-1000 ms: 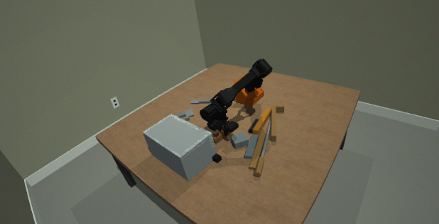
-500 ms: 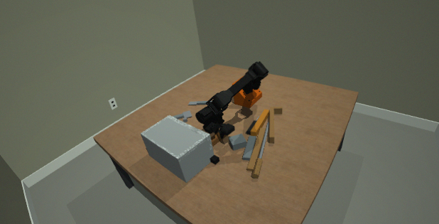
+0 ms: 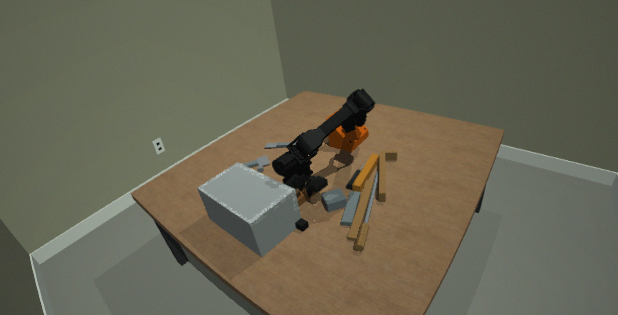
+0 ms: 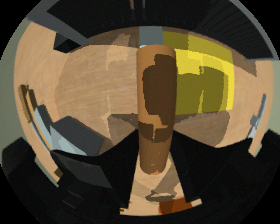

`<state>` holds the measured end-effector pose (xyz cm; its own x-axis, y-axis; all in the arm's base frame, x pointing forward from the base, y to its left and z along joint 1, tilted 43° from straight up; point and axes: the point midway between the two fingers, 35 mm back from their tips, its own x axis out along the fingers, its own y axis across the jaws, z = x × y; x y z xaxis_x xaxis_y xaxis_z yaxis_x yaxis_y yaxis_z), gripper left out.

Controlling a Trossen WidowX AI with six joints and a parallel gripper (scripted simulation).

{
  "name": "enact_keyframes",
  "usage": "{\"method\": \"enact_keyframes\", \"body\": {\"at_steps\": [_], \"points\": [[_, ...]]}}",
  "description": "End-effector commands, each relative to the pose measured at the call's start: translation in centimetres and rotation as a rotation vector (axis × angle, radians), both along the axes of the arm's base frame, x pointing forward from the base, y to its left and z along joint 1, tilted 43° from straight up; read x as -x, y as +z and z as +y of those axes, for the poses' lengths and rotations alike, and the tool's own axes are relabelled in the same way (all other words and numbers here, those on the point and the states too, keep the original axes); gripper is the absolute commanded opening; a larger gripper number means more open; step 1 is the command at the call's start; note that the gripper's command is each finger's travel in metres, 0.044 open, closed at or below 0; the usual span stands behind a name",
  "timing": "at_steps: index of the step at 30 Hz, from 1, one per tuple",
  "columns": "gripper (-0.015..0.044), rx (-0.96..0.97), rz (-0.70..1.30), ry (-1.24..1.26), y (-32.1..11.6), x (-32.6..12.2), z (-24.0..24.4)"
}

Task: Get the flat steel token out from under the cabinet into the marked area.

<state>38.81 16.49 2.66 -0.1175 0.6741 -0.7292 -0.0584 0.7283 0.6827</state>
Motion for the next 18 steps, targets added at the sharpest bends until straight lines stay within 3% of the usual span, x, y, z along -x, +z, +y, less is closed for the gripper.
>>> {"method": "enact_keyframes", "body": {"at_steps": [1, 18], "points": [[0.0, -0.002, -0.005, 0.002, 0.0, -0.4, 0.1], [0.0, -0.001, -0.006, 0.002, -1.7, -0.6, -1.5]]}}
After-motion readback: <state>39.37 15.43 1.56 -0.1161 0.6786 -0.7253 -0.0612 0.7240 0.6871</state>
